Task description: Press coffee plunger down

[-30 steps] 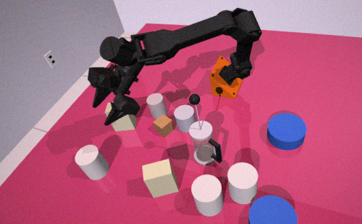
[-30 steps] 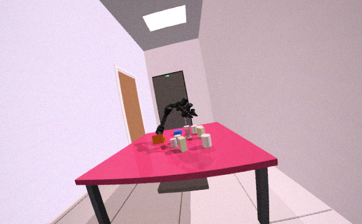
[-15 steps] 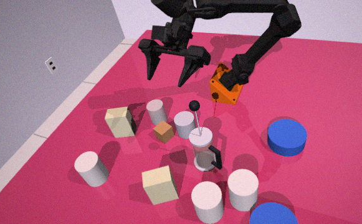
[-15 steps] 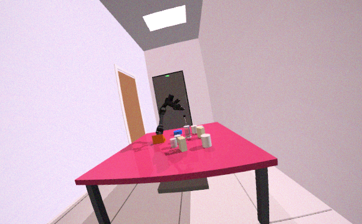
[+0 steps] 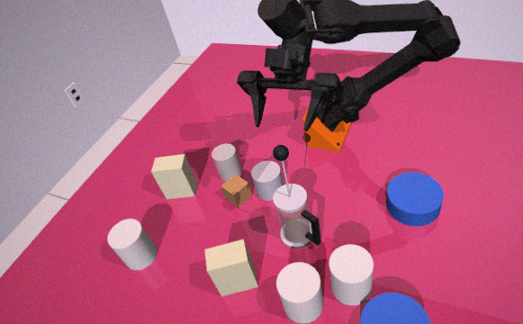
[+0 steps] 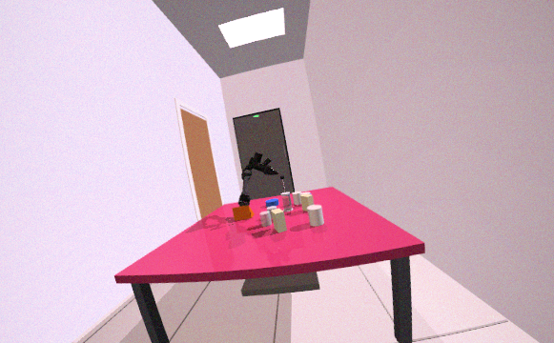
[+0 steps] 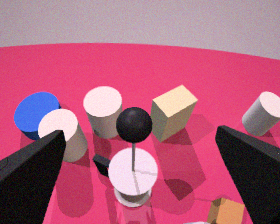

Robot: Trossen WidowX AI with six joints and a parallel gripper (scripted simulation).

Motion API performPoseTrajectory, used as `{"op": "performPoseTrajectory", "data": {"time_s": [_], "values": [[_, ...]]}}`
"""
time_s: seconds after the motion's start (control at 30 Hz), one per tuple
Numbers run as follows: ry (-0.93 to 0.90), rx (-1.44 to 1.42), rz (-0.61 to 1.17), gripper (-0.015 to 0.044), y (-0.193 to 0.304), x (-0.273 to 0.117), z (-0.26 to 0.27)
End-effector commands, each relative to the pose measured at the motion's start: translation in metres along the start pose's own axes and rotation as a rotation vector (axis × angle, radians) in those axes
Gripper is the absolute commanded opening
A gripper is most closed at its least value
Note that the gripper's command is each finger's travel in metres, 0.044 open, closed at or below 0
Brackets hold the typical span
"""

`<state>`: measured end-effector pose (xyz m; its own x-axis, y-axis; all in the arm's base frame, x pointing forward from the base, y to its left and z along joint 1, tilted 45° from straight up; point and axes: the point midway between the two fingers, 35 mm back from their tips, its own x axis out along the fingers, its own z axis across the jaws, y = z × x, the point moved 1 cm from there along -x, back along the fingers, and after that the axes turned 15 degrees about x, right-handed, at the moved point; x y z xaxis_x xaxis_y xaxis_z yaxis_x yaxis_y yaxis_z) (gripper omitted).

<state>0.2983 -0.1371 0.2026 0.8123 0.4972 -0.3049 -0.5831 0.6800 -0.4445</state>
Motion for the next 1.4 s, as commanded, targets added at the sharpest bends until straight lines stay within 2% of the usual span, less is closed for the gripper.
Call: {"op": "performPoseTrajectory", "data": {"time_s": [0.0, 1.0, 1.37], "values": [[-0.002, -0.004, -0.003, 0.044, 0.012, 0.006, -0.001], [-0.005, -0.006, -0.004, 0.044, 0.012, 0.046, 0.001], [-0.005, -0.006, -0.004, 0.0151, 0.012, 0.046, 0.001]]}}
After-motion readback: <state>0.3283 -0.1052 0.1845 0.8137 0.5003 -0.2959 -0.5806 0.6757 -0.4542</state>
